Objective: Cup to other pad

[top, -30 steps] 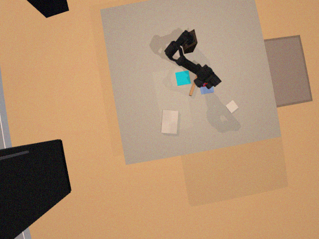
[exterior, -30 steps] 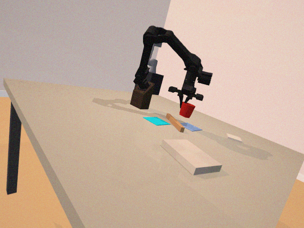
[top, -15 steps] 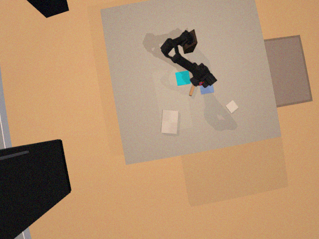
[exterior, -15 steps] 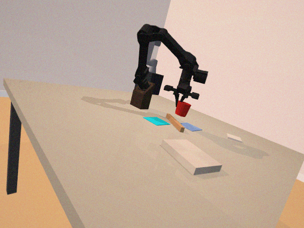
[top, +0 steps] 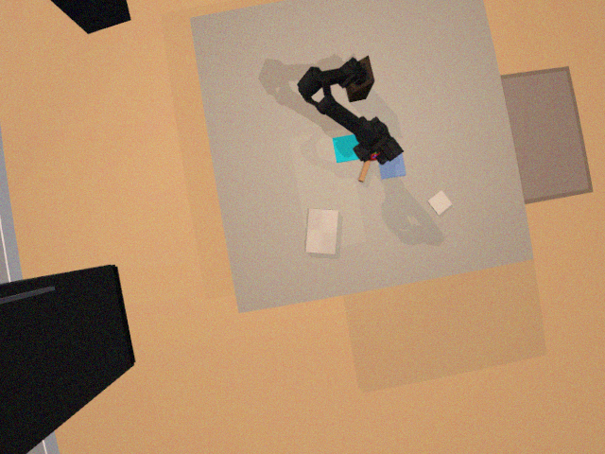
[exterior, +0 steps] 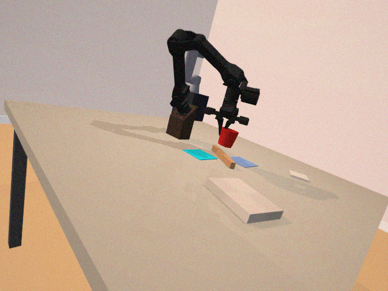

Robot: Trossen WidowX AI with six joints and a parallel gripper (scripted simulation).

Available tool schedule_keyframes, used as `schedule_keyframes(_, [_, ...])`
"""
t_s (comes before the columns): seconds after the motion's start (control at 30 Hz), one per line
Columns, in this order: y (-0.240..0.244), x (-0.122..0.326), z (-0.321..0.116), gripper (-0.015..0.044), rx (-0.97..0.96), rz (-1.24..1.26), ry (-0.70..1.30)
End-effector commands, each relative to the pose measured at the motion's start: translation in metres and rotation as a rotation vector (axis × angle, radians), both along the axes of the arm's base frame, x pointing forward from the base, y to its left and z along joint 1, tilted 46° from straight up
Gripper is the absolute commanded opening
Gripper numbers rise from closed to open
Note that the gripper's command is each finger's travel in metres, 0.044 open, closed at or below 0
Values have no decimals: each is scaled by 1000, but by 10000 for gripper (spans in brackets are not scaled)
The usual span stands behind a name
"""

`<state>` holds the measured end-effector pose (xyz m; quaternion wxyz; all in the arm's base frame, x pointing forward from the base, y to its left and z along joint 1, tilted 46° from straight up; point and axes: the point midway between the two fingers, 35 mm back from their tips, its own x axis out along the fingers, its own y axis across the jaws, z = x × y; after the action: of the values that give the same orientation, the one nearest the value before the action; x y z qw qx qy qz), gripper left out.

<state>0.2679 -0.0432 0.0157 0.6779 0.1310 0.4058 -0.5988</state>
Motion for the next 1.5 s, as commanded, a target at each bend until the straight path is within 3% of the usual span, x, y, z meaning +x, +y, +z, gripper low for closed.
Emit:
schedule_keyframes(0.0, [-5, -7, 4, 0, -4, 2, 10])
schedule_keyframes(1.47, [-46, -53, 48, 0, -6, 2, 12])
